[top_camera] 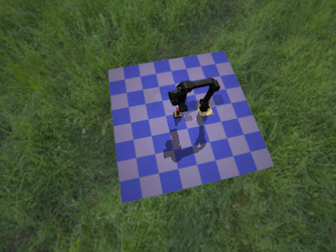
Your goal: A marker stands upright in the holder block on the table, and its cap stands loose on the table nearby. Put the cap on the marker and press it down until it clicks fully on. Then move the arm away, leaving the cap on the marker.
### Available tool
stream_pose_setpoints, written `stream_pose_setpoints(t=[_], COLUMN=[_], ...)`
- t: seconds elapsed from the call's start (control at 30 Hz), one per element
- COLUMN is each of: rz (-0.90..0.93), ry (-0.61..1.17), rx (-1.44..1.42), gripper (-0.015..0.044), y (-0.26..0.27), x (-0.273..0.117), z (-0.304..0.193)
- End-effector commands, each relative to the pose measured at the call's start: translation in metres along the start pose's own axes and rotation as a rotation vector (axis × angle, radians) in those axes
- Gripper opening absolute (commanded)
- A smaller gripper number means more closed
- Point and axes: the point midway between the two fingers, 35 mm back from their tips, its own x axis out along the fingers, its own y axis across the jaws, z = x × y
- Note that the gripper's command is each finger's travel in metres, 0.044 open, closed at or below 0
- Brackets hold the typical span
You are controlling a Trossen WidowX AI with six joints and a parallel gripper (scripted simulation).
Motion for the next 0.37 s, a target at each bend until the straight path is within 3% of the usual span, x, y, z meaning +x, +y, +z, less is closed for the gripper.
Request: stream_pose_setpoints(t=[0.0,0.33], rz=[0.0,0.0], ry=[-0.002,-0.002], rx=[0.001,0.001], gripper=[0.0157,0.042], y=[0.0001,0.0001], x=[-0.0029,-0.0029], z=[-0.0002,-0.0002])
